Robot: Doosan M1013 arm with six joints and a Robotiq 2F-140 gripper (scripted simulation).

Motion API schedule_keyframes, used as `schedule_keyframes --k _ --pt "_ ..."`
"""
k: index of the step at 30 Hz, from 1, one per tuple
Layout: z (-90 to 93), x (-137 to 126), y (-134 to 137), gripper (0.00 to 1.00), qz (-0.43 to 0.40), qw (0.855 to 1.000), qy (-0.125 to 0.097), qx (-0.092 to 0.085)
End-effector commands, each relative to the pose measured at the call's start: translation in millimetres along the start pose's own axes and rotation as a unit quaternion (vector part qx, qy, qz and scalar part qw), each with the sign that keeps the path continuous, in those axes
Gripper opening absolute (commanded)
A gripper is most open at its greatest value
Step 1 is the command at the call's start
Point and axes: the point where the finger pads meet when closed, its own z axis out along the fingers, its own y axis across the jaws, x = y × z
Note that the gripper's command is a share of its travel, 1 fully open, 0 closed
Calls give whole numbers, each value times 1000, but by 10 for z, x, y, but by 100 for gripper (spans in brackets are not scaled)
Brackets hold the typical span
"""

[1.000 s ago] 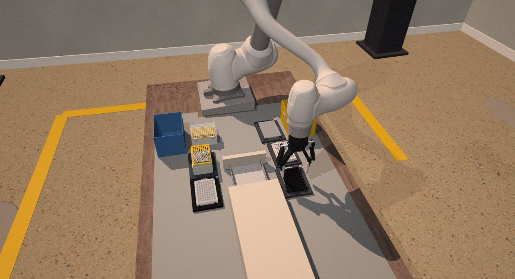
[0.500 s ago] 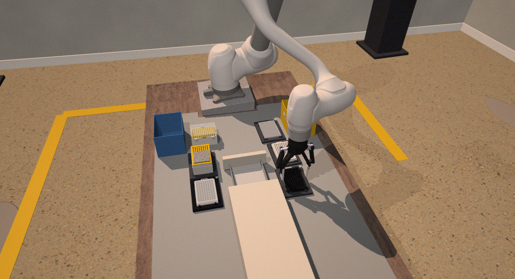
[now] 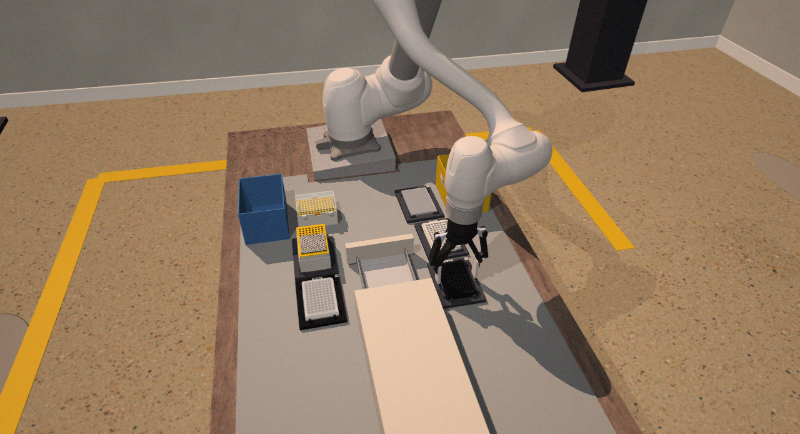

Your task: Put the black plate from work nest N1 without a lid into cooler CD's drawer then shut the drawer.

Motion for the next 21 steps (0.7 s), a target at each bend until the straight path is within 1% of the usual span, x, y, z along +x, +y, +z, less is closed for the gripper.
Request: schedule_keyframes --k 1,6,14,21 --pt "25 0 0 66 0 1000 0 0" --pt "92 0 -1 66 0 1000 0 0" --pt "92 0 -1 66 0 1000 0 0" --pt "92 0 -1 63 0 1000 0 0"
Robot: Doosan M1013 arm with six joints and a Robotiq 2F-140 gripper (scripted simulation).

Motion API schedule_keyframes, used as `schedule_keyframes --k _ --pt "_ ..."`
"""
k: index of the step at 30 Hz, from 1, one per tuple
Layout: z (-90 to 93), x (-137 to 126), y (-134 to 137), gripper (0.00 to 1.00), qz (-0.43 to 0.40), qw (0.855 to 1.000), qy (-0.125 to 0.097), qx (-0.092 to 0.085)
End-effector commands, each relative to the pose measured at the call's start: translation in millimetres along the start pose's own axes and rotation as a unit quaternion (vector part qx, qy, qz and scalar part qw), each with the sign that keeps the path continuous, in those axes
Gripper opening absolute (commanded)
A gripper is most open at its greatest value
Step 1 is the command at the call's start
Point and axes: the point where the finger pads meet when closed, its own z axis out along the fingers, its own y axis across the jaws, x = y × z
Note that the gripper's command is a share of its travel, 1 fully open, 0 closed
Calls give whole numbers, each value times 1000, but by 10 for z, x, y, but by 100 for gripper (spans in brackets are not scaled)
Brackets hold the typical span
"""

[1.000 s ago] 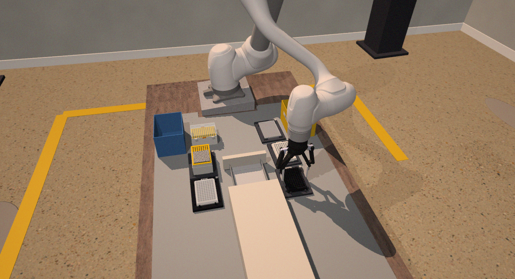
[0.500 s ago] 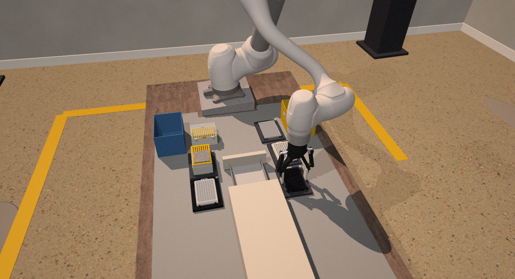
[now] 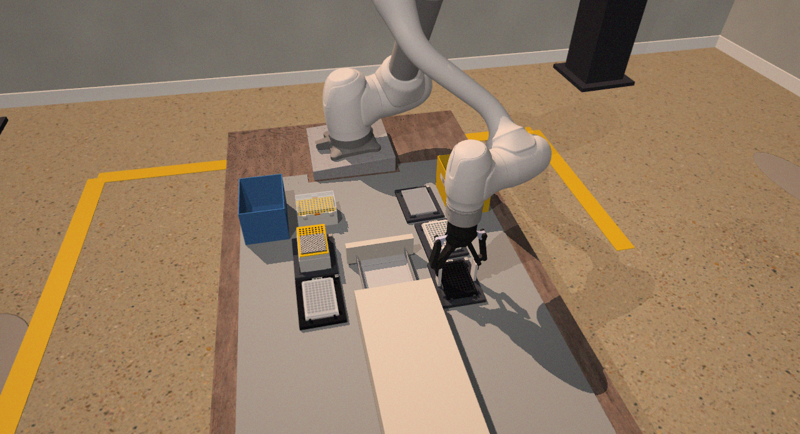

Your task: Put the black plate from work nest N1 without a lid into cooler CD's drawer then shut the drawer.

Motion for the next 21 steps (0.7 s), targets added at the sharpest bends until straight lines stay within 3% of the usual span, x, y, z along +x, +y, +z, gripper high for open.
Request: schedule_keyframes --k 1,21 --pt "-2 0 0 63 0 1000 0 0" --pt "-2 0 0 55 0 1000 0 0"
